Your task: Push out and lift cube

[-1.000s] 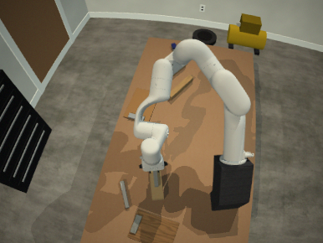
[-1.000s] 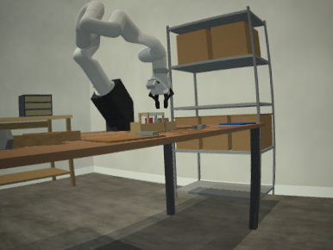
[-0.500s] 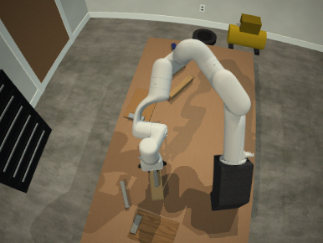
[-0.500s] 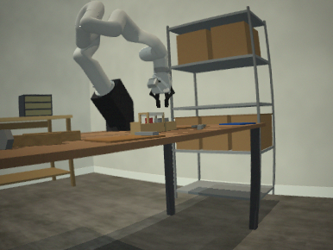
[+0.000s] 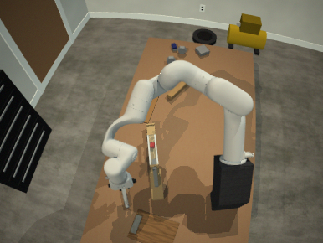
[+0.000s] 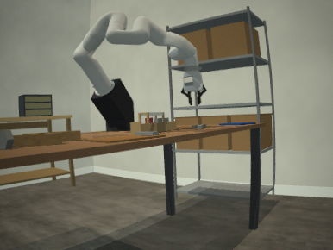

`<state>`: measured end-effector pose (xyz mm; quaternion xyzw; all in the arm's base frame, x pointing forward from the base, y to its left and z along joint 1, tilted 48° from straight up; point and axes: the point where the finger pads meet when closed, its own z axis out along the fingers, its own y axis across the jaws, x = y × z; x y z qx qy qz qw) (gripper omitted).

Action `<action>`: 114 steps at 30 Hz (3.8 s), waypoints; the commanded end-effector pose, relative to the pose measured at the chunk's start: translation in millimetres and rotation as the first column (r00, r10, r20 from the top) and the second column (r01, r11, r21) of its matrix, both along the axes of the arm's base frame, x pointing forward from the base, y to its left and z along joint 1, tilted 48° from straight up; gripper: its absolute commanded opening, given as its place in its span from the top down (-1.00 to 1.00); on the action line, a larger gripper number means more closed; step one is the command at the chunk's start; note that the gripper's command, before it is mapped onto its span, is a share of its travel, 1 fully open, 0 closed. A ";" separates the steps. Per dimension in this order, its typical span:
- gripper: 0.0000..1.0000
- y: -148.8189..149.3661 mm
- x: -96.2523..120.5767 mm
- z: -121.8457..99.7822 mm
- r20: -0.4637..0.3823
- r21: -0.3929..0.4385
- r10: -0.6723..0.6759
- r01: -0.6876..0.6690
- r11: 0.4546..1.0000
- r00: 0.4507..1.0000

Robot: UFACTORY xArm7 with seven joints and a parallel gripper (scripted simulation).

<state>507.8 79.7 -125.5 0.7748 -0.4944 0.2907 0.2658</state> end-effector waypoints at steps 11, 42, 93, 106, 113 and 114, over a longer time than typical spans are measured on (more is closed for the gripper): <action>0.24 10.1 19.5 -12.7 -0.026 -0.029 -0.013 0.012 0.999 1.000; 0.24 1.7 21.5 -20.6 -0.026 -0.029 -0.013 0.012 0.999 1.000; 0.24 -73.0 38.6 -90.7 -0.026 -0.029 -0.013 0.012 0.999 1.000; 1.00 -73.0 38.6 -90.7 -0.026 -0.029 -0.013 0.012 0.999 1.000; 1.00 -73.0 38.6 -90.7 -0.026 -0.029 -0.013 0.012 0.999 1.000; 1.00 -73.0 38.6 -90.7 -0.026 -0.029 -0.013 0.012 0.999 1.000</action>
